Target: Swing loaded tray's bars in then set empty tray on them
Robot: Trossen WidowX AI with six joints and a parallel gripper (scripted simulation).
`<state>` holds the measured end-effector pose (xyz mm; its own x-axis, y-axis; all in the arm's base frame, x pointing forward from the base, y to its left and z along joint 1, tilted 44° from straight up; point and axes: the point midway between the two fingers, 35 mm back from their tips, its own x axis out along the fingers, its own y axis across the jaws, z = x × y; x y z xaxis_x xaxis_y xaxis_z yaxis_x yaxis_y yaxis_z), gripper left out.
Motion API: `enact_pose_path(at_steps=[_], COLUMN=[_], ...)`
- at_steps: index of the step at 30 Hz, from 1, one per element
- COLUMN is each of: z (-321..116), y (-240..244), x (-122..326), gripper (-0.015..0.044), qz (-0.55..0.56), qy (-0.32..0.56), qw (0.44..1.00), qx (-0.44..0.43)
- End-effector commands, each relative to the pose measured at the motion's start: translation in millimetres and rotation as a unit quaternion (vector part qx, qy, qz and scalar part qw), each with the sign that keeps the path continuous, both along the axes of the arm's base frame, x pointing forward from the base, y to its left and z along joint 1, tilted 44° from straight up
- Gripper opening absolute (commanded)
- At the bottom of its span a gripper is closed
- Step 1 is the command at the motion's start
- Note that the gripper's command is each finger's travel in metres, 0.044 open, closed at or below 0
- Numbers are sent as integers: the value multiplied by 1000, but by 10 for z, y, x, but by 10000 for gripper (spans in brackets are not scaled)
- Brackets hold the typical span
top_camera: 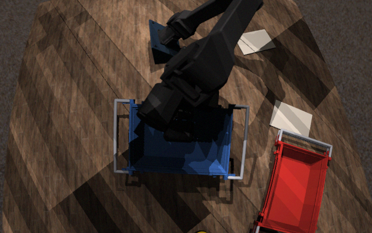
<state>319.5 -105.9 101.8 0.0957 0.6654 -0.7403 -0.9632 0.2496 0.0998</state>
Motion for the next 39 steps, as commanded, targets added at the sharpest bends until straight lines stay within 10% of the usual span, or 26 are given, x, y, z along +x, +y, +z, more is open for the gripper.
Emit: enact_pose_path(at_steps=[1,39], z=[-69,-235], y=[56,189], x=[12,-102], gripper=[0,0], qz=[9,23], qy=[-5,-5], qw=[1000,1000], qx=[5,9])
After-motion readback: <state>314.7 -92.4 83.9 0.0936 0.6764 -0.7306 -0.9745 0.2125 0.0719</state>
